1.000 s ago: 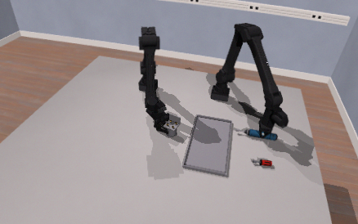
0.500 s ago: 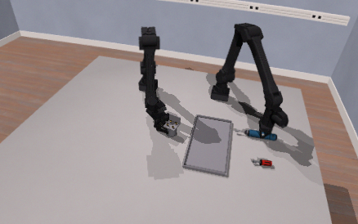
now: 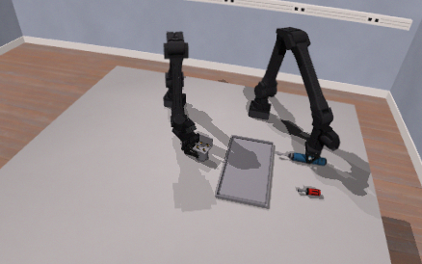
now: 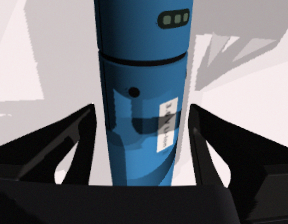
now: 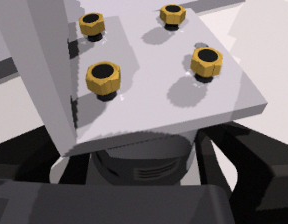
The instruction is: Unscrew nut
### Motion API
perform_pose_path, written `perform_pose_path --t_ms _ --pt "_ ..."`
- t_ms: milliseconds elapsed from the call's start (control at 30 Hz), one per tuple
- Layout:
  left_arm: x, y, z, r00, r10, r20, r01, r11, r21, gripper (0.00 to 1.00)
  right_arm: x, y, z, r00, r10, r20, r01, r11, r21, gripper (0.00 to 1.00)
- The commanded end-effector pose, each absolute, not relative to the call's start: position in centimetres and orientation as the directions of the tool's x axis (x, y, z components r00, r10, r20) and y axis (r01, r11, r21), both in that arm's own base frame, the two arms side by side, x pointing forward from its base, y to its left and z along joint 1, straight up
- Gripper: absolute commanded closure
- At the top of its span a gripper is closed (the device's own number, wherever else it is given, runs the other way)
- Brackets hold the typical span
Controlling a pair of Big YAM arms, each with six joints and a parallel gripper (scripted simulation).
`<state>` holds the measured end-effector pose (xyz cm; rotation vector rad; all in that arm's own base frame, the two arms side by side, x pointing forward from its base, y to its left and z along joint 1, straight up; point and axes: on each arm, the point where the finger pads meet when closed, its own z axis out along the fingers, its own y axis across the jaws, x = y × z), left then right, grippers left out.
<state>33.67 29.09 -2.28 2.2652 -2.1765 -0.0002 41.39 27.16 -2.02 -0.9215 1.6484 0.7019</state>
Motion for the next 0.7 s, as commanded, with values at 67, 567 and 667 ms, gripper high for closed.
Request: perform_pose_path --t_ms 67,567,667 --pt "34.67 29.99 -1.26 0.039 -0.999 -0.02 -0.999 -0.038 -0.028 0.43 41.82 27.36 -1.64 -0.121 -0.213 -0.969 -0.849 0.528 -0.01 0.41" --pt "34.67 29.99 -1.26 0.039 -0.999 -0.02 -0.999 -0.038 -0.028 0.35 41.82 27.36 -1.64 -0.121 -0.213 -0.969 -0.849 0.528 -0.01 0.41" --pt "34.67 29.99 -1.26 0.039 -0.999 -0.02 -0.999 -0.038 -0.028 0.35 41.82 27.36 -1.64 -0.121 -0.213 -0.969 -0.849 0.528 -0.01 0.41"
